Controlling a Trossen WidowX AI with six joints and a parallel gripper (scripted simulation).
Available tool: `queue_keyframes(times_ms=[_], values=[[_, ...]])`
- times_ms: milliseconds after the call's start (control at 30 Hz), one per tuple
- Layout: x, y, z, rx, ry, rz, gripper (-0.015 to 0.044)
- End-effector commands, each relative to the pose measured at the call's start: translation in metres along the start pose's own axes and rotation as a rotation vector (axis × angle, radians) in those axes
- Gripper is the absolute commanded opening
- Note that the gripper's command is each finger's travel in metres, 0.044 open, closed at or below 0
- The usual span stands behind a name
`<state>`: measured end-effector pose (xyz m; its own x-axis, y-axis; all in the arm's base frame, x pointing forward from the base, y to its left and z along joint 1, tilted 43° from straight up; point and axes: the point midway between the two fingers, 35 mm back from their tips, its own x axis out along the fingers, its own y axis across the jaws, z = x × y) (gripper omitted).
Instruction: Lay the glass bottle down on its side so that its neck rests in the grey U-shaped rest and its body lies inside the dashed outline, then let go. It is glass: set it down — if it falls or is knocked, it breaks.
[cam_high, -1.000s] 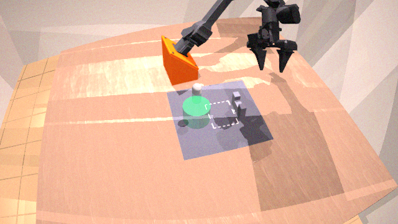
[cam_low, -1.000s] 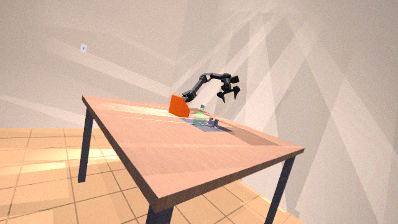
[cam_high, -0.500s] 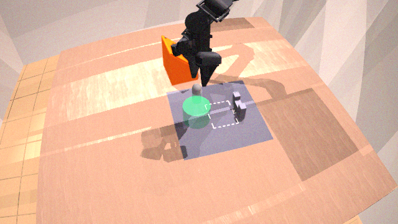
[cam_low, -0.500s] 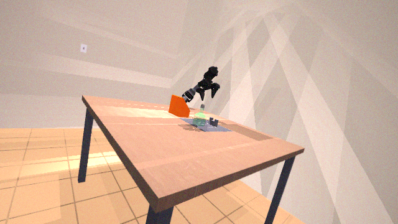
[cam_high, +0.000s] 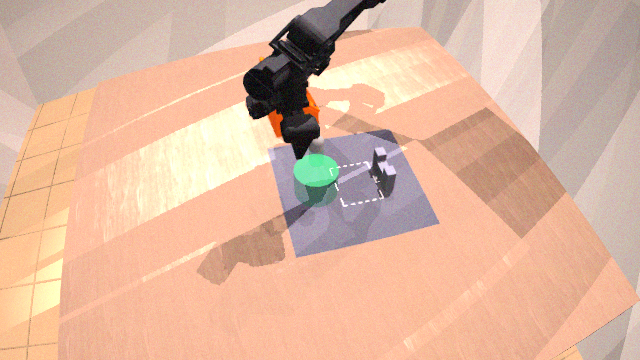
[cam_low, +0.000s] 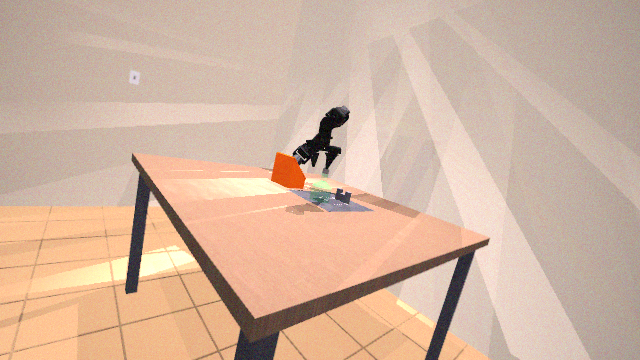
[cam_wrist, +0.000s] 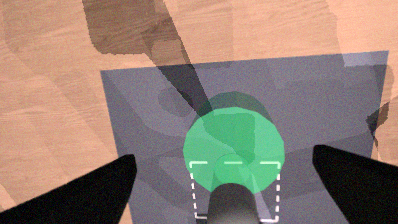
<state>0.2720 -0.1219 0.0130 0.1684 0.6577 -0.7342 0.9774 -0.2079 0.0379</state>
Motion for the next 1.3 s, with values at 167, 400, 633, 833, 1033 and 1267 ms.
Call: queue_keyframes(times_ms=[167,400,633,833,1033,1267], values=[[0.009,0.0,0.0,-0.01,-0.002,-0.116,0.044],[0.009,0.0,-0.007,-0.01,-0.002,-0.116,0.044],[0.009,0.0,-0.018,-0.009,-0.002,-0.116,0.044],[0.009,0.0,-0.028,-0.009,-0.001,-0.116,0.044],[0.009,0.0,-0.038,-0.009,0.0,-0.116,0.044],[0.01,-0.001,-0.045,-0.009,0.0,-0.116,0.0414]])
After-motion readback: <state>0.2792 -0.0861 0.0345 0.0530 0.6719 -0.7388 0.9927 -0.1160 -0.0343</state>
